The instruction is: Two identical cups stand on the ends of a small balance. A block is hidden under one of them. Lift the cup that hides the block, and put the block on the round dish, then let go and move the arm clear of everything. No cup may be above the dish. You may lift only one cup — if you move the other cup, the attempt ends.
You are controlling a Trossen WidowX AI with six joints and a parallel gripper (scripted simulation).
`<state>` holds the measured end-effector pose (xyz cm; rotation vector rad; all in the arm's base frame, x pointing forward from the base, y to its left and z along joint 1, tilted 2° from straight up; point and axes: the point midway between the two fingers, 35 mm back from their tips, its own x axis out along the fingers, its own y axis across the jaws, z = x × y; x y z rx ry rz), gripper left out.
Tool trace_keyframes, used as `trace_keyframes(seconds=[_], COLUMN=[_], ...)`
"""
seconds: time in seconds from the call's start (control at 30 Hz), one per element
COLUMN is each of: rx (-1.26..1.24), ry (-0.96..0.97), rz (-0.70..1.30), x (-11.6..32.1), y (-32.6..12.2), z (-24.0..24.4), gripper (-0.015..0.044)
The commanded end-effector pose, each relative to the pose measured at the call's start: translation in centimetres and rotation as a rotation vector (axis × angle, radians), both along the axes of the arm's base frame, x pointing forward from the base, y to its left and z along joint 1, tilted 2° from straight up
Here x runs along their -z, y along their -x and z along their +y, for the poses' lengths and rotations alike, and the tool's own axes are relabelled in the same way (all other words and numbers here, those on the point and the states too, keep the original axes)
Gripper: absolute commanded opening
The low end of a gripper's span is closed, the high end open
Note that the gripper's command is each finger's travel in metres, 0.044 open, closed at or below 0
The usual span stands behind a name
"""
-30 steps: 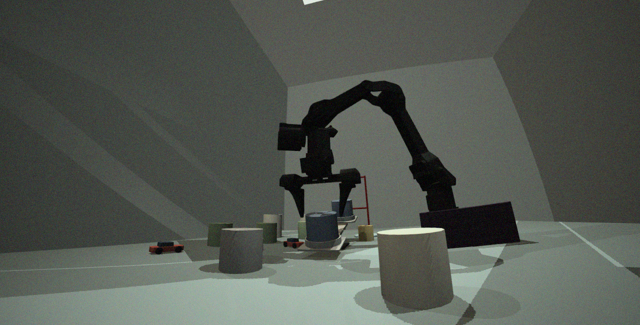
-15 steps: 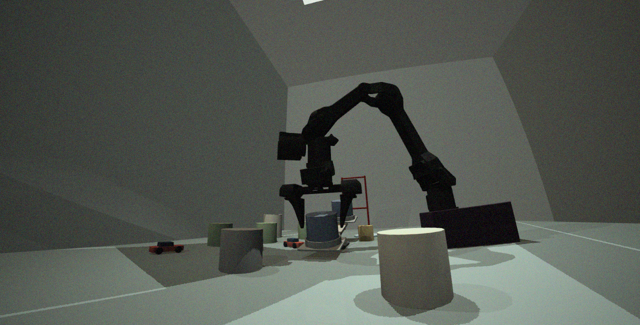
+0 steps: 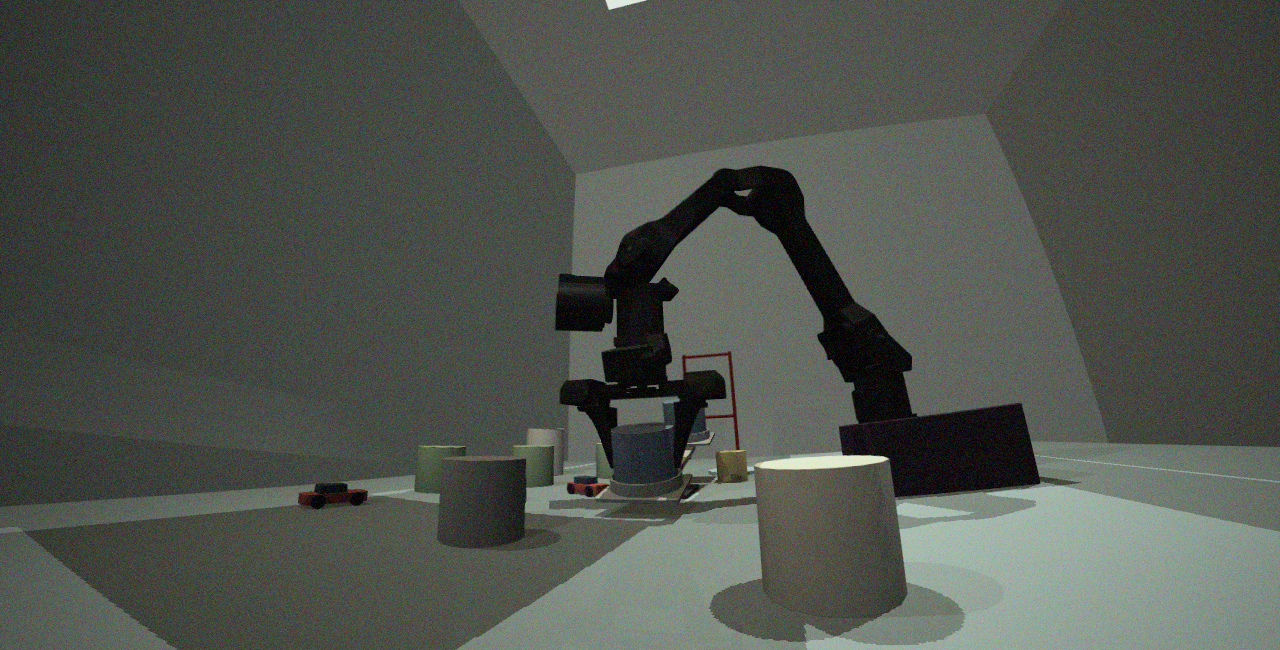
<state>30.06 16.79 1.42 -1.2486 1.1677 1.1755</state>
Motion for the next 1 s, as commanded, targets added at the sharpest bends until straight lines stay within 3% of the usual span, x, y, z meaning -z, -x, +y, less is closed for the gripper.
trace_keyframes(seconds=[0.0,0.07,0.47,0.97], rx=[-0.004,-0.004,-0.004,-0.004], ry=[-0.003,-0.003,-0.003,-0.003], rz=[0.000,0.000,0.000,0.000], x=[0.0,0.0,-1.0,-2.8], y=[0.0,0.0,-0.2,-0.3], z=[0.0,0.0,0.2,0.3], gripper=[0.0321,0.0308,0.0000,0.0000])
